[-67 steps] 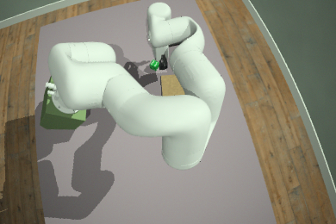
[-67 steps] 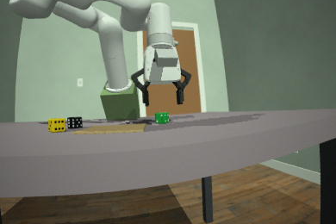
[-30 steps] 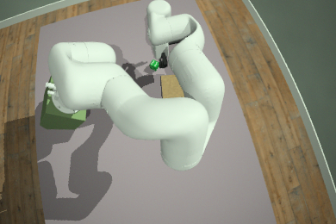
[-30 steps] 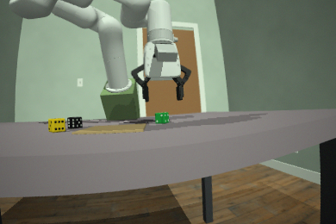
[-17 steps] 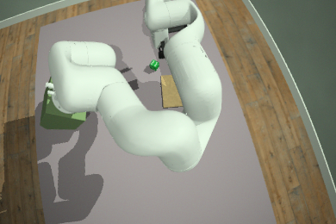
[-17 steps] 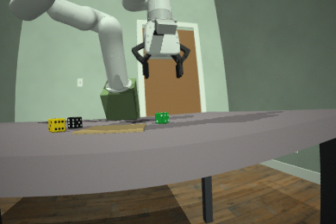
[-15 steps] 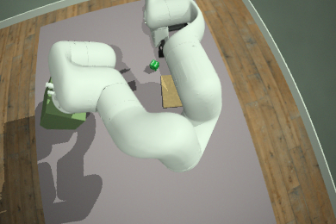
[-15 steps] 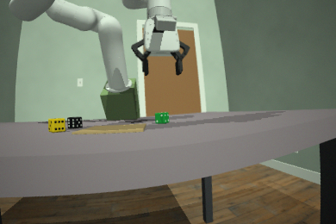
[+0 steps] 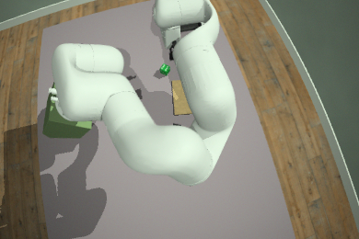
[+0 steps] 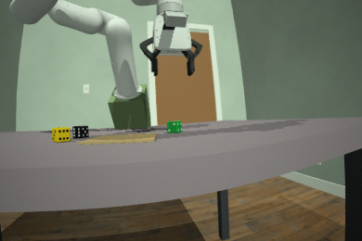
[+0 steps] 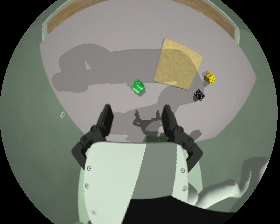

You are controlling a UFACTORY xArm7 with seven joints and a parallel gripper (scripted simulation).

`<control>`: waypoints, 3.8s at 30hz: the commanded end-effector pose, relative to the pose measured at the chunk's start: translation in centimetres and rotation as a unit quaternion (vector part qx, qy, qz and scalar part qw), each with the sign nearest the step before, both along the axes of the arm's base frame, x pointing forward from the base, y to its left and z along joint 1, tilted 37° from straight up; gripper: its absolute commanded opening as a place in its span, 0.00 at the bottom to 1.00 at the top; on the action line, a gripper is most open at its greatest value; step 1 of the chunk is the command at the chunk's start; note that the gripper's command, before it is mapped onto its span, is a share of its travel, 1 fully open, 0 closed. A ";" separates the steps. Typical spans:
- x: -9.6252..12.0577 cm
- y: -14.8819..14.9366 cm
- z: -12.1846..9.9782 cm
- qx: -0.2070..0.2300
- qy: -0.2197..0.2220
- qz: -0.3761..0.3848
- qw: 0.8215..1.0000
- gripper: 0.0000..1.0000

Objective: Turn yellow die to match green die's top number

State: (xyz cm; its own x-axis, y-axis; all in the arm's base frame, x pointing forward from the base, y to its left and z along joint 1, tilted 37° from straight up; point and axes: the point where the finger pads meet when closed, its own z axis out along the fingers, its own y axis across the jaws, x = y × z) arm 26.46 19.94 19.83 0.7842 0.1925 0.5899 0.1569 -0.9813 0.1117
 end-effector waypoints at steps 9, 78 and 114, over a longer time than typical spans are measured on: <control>2.3 -2.9 1.0 0.035 0.012 -0.049 0.998 1.00; 7.7 -22.5 4.7 0.221 0.008 -0.294 0.930 1.00; 8.2 -25.1 4.3 0.243 0.000 -0.321 0.915 1.00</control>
